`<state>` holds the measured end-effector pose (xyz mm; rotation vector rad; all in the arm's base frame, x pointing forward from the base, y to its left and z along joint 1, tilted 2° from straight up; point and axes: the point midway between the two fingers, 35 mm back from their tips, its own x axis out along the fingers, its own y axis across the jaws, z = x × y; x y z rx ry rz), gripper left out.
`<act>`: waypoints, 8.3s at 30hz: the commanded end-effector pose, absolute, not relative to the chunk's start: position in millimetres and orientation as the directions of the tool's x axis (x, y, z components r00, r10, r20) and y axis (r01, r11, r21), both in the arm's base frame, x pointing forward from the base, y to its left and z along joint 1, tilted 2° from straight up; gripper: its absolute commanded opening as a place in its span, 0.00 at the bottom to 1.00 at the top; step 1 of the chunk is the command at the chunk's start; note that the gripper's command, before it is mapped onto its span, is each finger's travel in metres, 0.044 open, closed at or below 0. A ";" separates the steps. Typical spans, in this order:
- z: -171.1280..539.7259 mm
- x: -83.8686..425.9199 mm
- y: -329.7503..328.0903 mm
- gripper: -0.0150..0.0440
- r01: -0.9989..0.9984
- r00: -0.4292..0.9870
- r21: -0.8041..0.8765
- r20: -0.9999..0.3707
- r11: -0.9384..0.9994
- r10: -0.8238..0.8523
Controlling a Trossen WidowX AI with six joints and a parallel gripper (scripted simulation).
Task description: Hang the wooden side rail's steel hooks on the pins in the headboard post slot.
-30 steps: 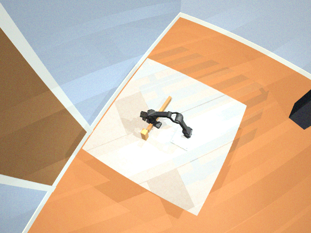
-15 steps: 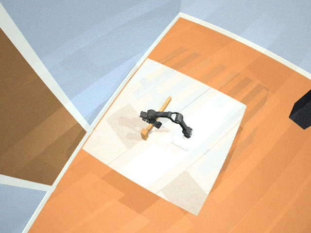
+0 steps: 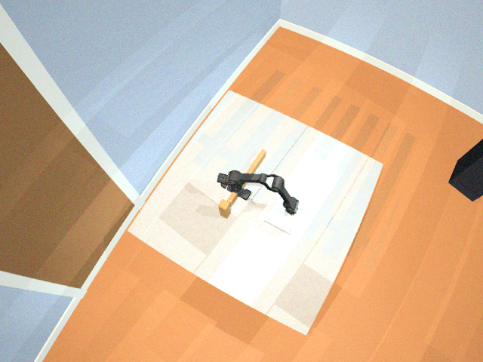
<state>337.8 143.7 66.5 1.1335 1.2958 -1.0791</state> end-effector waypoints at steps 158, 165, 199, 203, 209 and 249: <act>69.5 335.9 160.9 0.25 0.990 0.015 0.021 -0.999 0.137 0.045; 68.7 335.1 161.6 0.25 0.990 0.015 0.021 -0.999 0.137 0.045; 71.1 336.2 164.9 0.25 0.990 0.015 0.021 -0.999 0.137 0.046; 71.6 336.1 165.3 0.25 0.990 0.015 0.021 -0.999 0.137 0.046; 71.4 335.4 165.9 0.25 0.990 0.015 0.021 -0.999 0.137 0.046; 65.2 335.2 166.6 0.25 0.990 0.015 0.021 -0.999 0.137 0.046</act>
